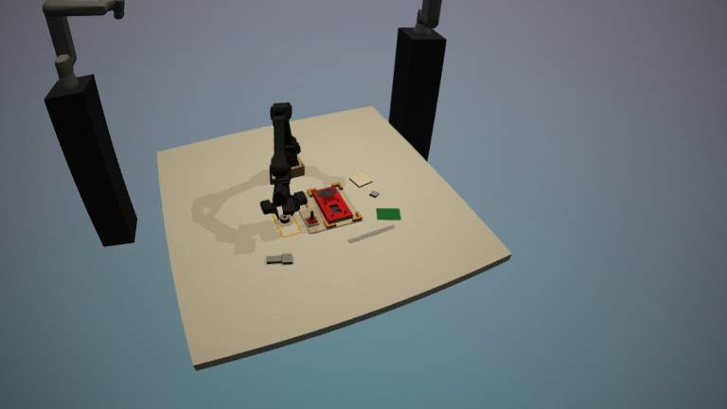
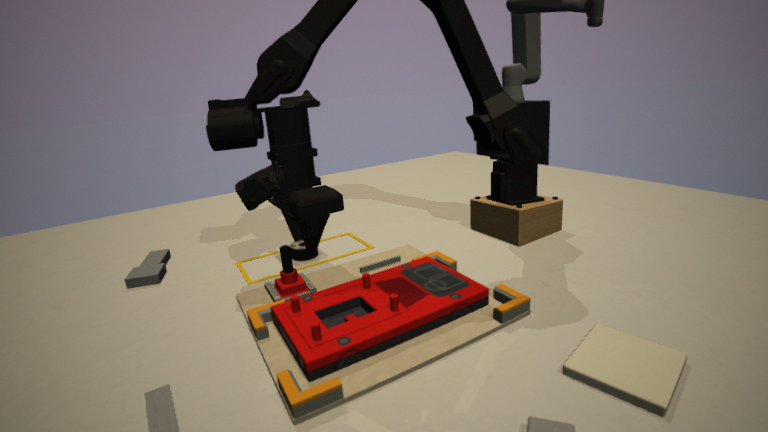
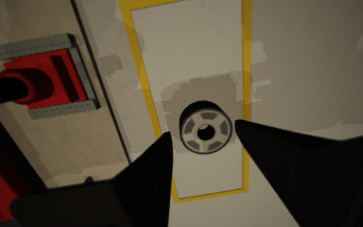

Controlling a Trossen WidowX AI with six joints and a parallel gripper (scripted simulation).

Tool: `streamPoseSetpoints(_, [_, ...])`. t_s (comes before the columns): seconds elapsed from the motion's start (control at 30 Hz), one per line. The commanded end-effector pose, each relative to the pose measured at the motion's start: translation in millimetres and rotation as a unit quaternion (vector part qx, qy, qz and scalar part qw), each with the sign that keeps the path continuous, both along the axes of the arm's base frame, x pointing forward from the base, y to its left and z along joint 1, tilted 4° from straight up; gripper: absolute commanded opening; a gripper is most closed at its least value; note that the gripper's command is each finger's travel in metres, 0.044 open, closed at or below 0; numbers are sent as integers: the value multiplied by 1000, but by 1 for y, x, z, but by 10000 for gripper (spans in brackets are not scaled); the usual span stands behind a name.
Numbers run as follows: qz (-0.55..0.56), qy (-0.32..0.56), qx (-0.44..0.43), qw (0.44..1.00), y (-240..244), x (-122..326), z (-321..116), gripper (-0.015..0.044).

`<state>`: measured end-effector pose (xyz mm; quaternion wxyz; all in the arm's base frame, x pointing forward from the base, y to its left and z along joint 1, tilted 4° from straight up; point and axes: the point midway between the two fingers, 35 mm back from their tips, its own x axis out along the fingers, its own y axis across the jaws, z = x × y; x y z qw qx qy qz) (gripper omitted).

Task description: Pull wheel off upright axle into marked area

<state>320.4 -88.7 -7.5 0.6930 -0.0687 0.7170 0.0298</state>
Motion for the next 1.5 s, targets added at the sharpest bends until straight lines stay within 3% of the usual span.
streamPoseSetpoints(0.0, [1, -6, -3, 1000, 0, 5, 26, 300])
streamPoseSetpoints(0.1, [3, -4, -3, 1000, 3, 5, 55, 300])
streamPoseSetpoints(0.27, [3, -4, -3, 1000, 3, 5, 57, 300])
streamPoseSetpoints(0.47, [4, -4, -2, 1000, 14, -28, 76, 440])
streamPoseSetpoints(0.7, [3, 0, -2, 1000, 29, -79, 102, 440])
streamPoseSetpoints(1.47, [3, 0, -2, 1000, 30, -80, 103, 440])
